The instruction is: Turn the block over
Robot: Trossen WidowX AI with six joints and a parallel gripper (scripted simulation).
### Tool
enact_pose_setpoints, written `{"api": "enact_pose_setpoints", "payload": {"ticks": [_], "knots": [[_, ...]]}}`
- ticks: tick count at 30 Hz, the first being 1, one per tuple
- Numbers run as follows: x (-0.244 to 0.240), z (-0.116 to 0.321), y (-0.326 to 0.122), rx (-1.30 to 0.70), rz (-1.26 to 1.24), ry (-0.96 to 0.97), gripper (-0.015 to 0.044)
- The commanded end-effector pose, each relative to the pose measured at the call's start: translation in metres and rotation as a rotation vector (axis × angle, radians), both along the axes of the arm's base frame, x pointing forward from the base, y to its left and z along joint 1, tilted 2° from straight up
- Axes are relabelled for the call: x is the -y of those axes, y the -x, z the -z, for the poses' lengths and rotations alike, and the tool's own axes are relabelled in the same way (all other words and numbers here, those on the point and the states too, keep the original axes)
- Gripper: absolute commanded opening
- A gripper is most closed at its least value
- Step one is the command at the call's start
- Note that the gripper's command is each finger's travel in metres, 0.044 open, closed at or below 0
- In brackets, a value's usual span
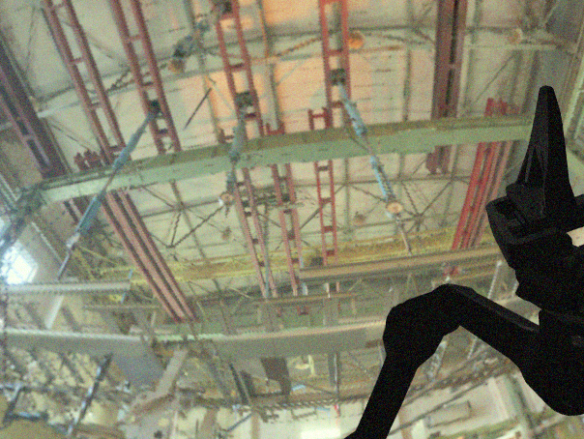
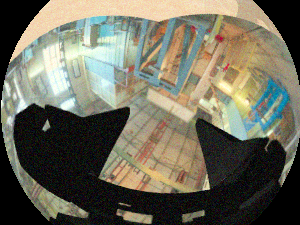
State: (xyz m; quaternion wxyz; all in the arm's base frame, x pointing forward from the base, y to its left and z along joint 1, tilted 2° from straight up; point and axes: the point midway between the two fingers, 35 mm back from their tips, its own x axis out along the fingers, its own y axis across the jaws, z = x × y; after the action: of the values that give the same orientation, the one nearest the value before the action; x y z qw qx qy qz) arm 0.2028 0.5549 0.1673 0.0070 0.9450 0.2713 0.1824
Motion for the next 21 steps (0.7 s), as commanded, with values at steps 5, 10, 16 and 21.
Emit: {"api": "enact_pose_setpoints", "payload": {"ticks": [5, 10, 16, 21], "knots": [[0.006, 0.003, -0.056, 0.109, 0.113, 0.378, 0.044], [0.029, 0.013, -0.12, 0.21, 0.197, 0.83, 0.044], [0.079, 0.035, -0.173, 0.251, 0.198, 1.306, 0.044], [0.117, 0.046, -0.201, 0.282, 0.148, 1.587, 0.044]]}}
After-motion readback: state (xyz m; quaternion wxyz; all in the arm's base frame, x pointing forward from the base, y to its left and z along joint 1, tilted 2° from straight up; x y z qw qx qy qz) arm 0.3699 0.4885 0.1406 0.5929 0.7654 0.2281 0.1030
